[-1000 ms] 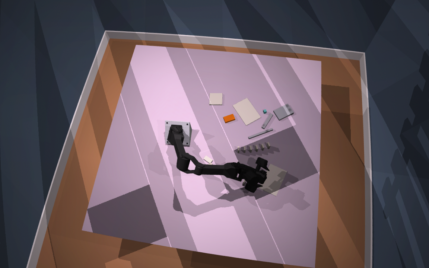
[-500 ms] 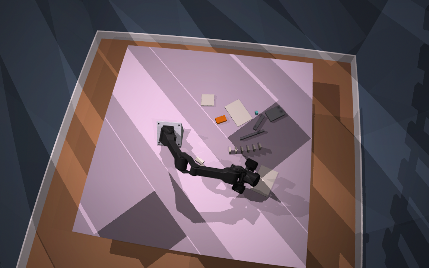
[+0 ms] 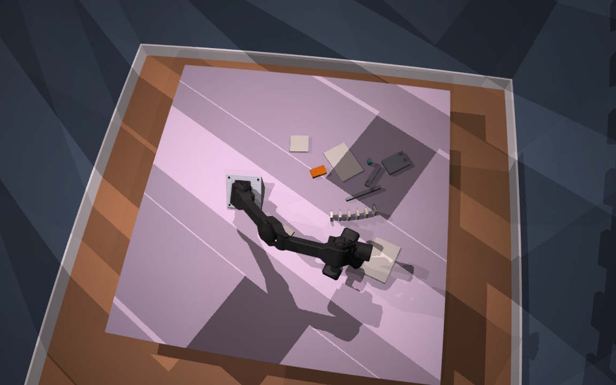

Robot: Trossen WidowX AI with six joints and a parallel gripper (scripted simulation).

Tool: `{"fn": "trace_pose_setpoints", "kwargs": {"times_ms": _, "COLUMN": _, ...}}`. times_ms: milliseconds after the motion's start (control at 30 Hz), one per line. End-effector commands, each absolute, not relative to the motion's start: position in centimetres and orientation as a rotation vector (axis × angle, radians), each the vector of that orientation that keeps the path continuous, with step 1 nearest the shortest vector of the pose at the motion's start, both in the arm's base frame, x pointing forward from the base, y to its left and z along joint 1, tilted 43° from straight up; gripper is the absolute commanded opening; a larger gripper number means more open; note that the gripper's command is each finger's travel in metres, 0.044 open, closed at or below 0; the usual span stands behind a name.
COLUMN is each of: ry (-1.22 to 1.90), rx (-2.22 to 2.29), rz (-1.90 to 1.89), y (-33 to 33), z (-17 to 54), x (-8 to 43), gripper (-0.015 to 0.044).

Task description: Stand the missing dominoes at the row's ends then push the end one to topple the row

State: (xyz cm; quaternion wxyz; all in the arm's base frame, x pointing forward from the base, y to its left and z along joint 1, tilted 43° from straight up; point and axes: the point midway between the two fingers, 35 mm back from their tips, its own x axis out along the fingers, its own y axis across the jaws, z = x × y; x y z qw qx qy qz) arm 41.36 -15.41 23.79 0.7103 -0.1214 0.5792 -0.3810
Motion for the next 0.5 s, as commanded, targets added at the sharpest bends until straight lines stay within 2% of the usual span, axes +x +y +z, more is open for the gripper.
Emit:
{"fn": "trace_pose_setpoints", "kwargs": {"times_ms": 0, "ry": 1.299, "rx": -0.276, "rz": -0.859, "y": -15.6, "z": 23.7, "x": 41.1, "gripper": 0.044}}
{"fn": "trace_pose_setpoints", "kwargs": {"times_ms": 467, "ry": 1.297, "rx": -0.279, "rz": -0.862, "y": -19.8, "z": 19.3, "x": 41.2, "gripper": 0.044}}
